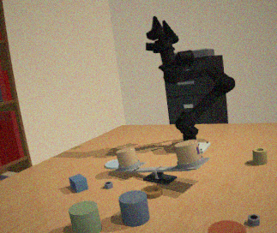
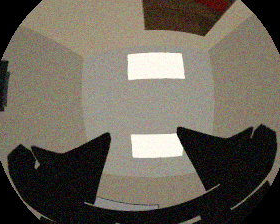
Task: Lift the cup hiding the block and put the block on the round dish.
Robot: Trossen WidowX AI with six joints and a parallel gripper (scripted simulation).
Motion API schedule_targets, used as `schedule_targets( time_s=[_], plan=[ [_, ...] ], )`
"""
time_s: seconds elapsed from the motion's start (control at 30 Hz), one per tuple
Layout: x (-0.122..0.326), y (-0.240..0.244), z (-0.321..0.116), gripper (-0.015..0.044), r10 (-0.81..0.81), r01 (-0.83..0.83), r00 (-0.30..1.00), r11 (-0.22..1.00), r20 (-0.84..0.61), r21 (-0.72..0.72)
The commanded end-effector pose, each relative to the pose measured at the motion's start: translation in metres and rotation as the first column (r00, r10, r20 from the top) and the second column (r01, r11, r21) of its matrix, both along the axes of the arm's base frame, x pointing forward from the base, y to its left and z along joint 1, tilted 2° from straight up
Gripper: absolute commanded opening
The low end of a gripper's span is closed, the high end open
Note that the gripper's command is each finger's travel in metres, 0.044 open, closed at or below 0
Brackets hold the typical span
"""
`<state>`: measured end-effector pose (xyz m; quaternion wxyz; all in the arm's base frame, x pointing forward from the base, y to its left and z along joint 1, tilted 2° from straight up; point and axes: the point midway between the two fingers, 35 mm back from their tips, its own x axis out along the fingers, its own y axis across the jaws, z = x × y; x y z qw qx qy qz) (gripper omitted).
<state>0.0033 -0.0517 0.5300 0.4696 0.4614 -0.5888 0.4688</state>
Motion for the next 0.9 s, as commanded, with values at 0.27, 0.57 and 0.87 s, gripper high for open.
schedule_targets(
  time_s=[0.27,0.57,0.87],
  plan=[
    [0.022,-0.027,0.003,0.044,-0.029,0.041,0.995,0.99,-0.091,0.137],
    [0.052,-0.053,0.0,0.044,-0.046,0.11,0.971,0.957,-0.234,0.268],
    [0.087,-0.073,-0.008,0.044,-0.043,0.197,0.915,0.915,-0.401,0.351]
  ],
)
